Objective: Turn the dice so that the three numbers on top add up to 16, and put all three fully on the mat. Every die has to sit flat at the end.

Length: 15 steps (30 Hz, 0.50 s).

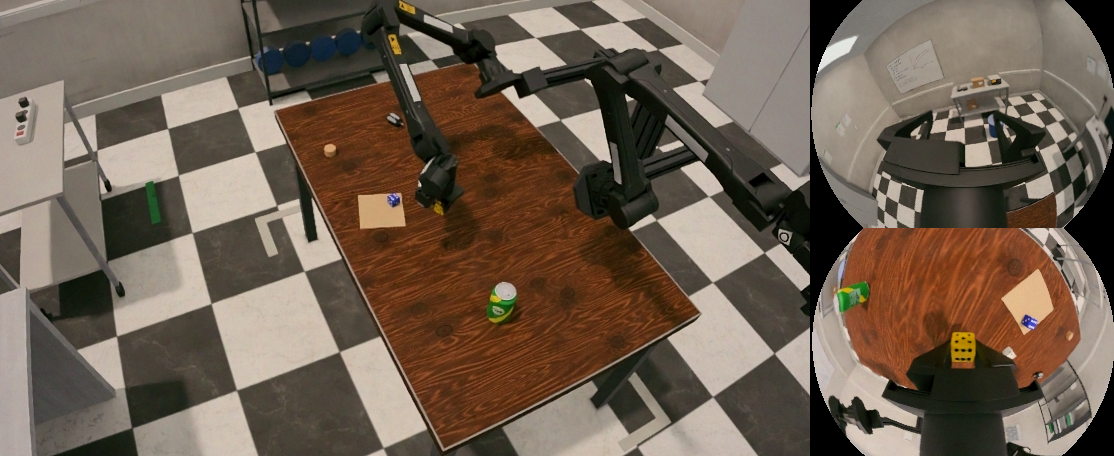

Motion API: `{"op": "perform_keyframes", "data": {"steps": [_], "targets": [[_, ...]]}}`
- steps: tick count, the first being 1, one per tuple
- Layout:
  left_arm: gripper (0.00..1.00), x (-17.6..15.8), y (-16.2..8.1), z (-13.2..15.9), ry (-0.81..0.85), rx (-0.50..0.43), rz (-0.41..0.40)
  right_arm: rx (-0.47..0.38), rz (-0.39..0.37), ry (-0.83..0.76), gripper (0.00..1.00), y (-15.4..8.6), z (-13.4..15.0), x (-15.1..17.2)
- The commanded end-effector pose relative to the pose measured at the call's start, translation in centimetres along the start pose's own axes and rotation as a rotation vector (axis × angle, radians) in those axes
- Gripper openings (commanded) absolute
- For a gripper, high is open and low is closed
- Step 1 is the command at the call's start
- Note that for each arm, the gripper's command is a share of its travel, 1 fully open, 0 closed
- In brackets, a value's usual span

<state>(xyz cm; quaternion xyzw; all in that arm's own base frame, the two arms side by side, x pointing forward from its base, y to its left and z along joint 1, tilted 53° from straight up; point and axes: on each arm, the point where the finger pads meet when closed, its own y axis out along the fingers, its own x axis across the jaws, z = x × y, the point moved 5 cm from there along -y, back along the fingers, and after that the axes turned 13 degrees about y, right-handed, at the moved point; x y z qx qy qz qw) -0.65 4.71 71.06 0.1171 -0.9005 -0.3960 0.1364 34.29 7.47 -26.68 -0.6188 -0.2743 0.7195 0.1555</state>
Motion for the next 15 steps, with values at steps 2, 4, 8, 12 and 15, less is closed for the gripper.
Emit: {"op": "perform_keyframes", "data": {"steps": [2,4,8,12,15], "targets": [[1.00,0.8,-0.3,-3.3,0.003,-0.065,-0.022,-0.018,-0.028,0.108,0.26,-1.2,-6.6,-7.0],[1.00,0.8,-0.3,-3.3,0.003,-0.065,-0.022,-0.024,-0.028,0.145,0.26,-1.2,-8.3,-10.1],[1.00,0.8,-0.3,-3.3,0.003,-0.065,-0.022,-0.014,-0.023,0.186,0.26,-1.0,-10.2,-15.8],[1.00,0.8,-0.3,-3.3,0.003,-0.065,-0.022,-0.032,-0.014,0.164,0.26,-2.1,-9.9,-17.0],[1.00,0.8,-0.3,-3.3,0.003,-0.065,-0.022,-0.012,-0.012,0.136,0.26,-1.2,-9.2,-15.8]]}}
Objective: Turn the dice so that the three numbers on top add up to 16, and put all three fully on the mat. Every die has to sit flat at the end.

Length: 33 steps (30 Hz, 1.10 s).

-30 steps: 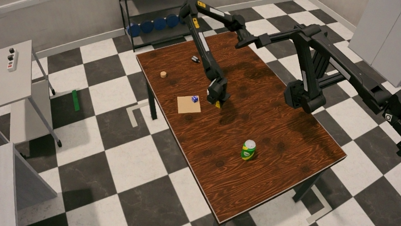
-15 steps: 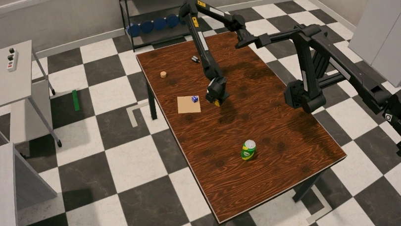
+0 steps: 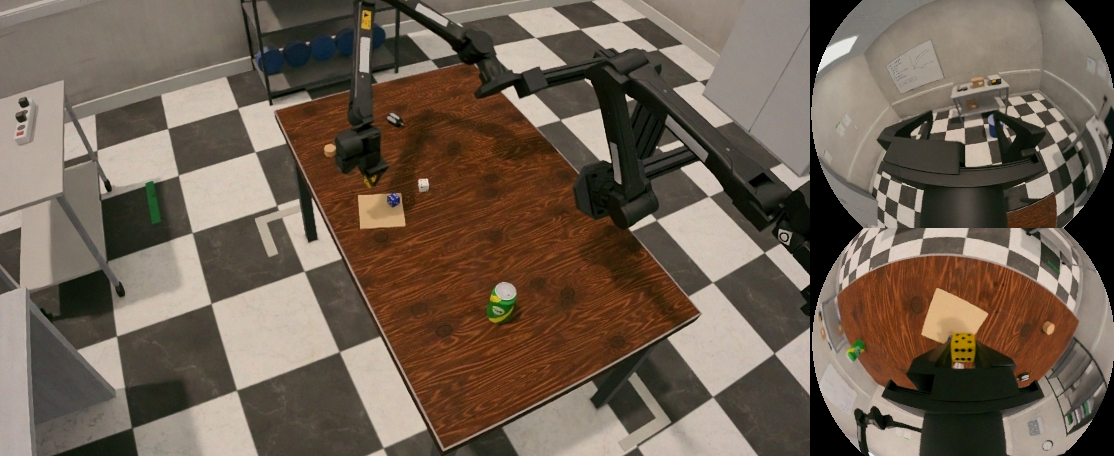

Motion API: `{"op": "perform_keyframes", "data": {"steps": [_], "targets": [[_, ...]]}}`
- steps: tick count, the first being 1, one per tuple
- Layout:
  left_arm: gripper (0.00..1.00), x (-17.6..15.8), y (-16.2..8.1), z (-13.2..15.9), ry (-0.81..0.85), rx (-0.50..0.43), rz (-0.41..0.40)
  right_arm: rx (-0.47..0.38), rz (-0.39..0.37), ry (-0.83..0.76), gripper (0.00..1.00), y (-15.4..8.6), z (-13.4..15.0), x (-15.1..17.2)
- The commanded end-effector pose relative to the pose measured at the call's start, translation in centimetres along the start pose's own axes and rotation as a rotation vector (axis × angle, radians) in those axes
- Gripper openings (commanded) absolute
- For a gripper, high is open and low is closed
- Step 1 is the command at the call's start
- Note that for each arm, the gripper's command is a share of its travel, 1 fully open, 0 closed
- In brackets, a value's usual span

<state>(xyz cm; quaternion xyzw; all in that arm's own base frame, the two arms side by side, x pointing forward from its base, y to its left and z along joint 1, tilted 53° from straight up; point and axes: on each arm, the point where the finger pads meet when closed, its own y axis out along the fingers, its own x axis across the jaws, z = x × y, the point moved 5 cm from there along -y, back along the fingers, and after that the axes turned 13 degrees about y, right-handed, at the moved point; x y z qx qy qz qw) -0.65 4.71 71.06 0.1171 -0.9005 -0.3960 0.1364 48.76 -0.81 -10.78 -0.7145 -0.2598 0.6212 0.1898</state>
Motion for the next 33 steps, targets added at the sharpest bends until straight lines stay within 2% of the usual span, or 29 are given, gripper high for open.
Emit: {"op": "perform_keyframes", "data": {"steps": [1,5,6,7,9,11,15,20,23,33], "targets": [[1.00,0.8,-0.3,-3.3,0.003,-0.065,-0.022,0.012,-0.002,-0.150,0.26,-0.1,3.3,3.7],[1.00,0.8,-0.3,-3.3,0.003,-0.065,-0.022,0.010,-0.002,-0.147,0.26,-0.1,3.1,3.7],[1.00,0.8,-0.3,-3.3,0.003,-0.065,-0.022,-0.004,-0.003,-0.129,0.26,-0.4,1.9,3.7],[1.00,0.8,-0.3,-3.3,0.003,-0.065,-0.022,0.013,-0.001,-0.107,0.26,0.5,1.7,3.0],[1.00,0.8,-0.3,-3.3,0.003,-0.065,-0.022,0.000,-0.004,-0.072,0.26,0.0,0.8,1.7],[1.00,0.8,-0.3,-3.3,0.003,-0.065,-0.022,-0.010,-0.006,-0.070,0.26,-0.1,0.7,1.9],[1.00,0.8,-0.3,-3.3,0.003,-0.065,-0.022,0.027,0.003,-0.100,0.26,2.1,2.4,2.5],[1.00,0.8,-0.3,-3.3,0.003,-0.065,-0.022,0.033,0.004,-0.108,0.26,3.8,3.0,2.5],[1.00,0.8,-0.3,-3.3,0.003,-0.065,-0.022,0.028,0.003,-0.114,0.26,3.9,3.0,2.7],[1.00,0.8,-0.3,-3.3,0.003,-0.065,-0.022,0.022,0.001,-0.093,0.26,8.8,2.2,2.5]]}}
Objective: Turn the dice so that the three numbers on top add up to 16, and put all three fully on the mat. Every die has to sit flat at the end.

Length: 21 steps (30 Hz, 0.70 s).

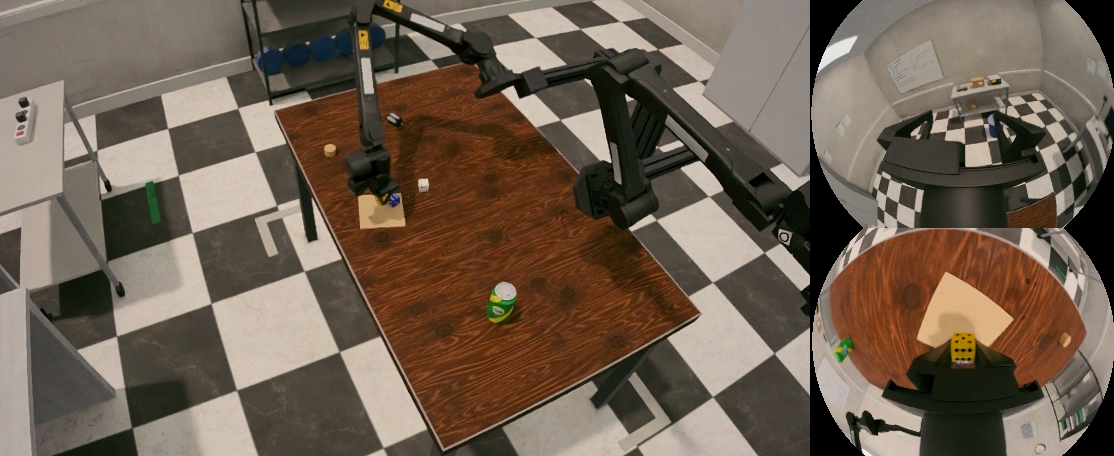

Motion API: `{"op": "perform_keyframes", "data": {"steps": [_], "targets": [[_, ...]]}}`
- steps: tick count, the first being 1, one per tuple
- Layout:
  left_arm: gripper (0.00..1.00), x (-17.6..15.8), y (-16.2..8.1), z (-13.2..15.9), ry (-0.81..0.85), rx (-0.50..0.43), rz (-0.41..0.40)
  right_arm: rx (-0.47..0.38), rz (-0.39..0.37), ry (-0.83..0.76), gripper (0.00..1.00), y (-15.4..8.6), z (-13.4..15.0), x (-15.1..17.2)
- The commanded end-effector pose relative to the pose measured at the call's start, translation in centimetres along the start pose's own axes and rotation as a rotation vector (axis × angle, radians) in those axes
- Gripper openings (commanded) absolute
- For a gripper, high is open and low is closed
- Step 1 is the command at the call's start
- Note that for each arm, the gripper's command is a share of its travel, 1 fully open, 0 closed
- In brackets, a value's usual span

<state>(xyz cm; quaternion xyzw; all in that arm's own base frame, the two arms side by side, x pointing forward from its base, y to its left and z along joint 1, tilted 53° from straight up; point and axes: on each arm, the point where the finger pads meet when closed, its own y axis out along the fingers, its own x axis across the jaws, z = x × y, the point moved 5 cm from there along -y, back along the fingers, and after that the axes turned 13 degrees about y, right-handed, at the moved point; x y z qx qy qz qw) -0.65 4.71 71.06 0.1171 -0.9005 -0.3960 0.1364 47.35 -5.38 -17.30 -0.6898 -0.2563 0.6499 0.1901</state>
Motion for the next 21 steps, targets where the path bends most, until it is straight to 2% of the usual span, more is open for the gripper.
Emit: {"op": "perform_keyframes", "data": {"steps": [1,6,7,10,12,21], "targets": [[1.00,0.8,-0.3,-3.3,0.003,-0.065,-0.022,-0.006,-0.002,-0.023,0.26,1.9,-0.5,0.2],[1.00,0.8,-0.3,-3.3,0.003,-0.065,-0.022,-0.006,-0.002,-0.024,0.26,2.8,-0.4,0.2],[1.00,0.8,-0.3,-3.3,0.003,-0.065,-0.022,-0.044,-0.005,-0.045,0.26,1.1,-1.0,1.1],[1.00,0.8,-0.3,-3.3,0.003,-0.065,-0.022,-0.040,-0.004,-0.049,0.26,1.9,-0.9,1.5],[1.00,0.8,-0.3,-3.3,0.003,-0.065,-0.022,-0.011,-0.002,-0.035,0.26,3.2,-0.2,0.6],[1.00,0.8,-0.3,-3.3,0.003,-0.065,-0.022,-0.016,-0.002,-0.039,0.26,2.8,-0.3,0.7]]}}
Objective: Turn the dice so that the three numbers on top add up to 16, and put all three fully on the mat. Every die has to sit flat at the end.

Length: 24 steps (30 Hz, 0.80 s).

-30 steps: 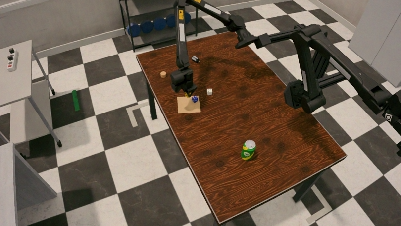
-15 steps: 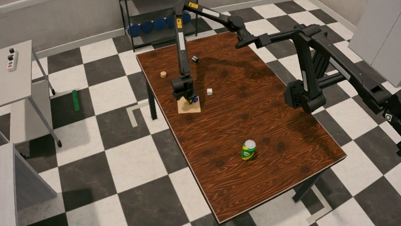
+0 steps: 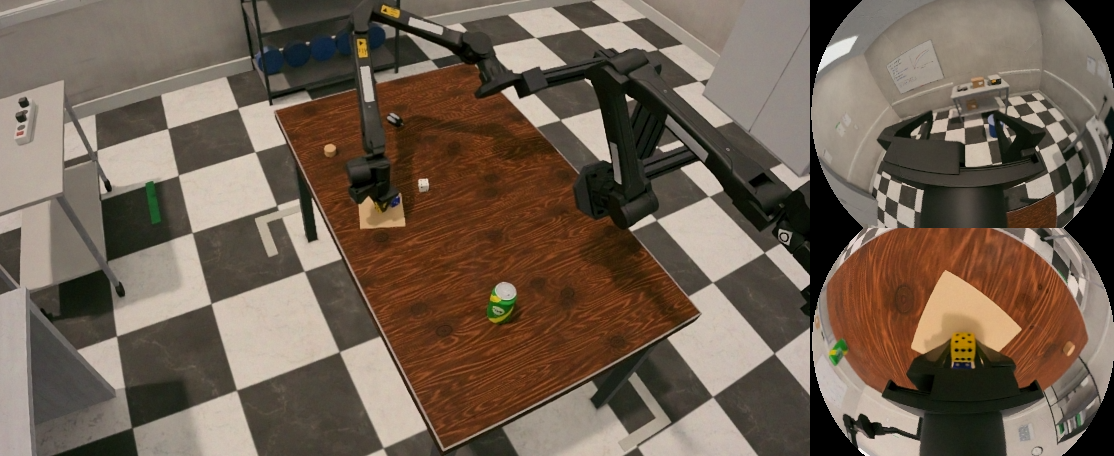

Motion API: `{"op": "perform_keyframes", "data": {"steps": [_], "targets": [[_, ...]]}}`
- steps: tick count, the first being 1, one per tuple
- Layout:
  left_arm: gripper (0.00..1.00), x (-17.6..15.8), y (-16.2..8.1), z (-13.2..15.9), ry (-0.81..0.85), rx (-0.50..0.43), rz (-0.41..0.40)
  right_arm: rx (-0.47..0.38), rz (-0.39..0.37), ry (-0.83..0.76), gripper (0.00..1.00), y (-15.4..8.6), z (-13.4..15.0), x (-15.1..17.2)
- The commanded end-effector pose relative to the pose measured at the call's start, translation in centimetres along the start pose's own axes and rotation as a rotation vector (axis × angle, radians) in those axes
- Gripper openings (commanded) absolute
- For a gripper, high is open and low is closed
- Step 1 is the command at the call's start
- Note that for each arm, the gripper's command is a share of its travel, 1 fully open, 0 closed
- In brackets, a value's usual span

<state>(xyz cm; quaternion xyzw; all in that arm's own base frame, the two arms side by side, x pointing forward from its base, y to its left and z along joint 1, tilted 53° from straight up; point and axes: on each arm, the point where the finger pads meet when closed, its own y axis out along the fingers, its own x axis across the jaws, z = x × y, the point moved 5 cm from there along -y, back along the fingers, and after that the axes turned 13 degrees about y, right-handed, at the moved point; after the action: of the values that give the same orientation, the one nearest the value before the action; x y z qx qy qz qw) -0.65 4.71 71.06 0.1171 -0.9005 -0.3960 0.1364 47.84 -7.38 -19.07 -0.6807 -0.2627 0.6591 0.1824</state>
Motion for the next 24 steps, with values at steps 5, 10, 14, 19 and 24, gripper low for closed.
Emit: {"op": "perform_keyframes", "data": {"steps": [5,10,14,19,24], "targets": [[1.00,0.83,-0.27,-3.26,0.003,-0.065,-0.022,-0.005,-0.002,-0.007,0.26,0.07,-0.14,0.46],[1.00,0.83,-0.27,-3.26,0.003,-0.065,-0.022,-0.005,-0.002,-0.007,0.26,0.09,-0.13,0.46],[1.00,0.83,-0.27,-3.26,0.003,-0.065,-0.022,-0.002,-0.002,-0.004,0.26,0.45,-0.06,0.42],[1.00,0.83,-0.27,-3.26,0.003,-0.065,-0.022,0.004,-0.001,0.000,0.26,0.87,-0.02,0.16],[1.00,0.83,-0.27,-3.26,0.003,-0.065,-0.022,0.002,-0.001,0.000,0.26,0.98,-0.20,0.18]]}}
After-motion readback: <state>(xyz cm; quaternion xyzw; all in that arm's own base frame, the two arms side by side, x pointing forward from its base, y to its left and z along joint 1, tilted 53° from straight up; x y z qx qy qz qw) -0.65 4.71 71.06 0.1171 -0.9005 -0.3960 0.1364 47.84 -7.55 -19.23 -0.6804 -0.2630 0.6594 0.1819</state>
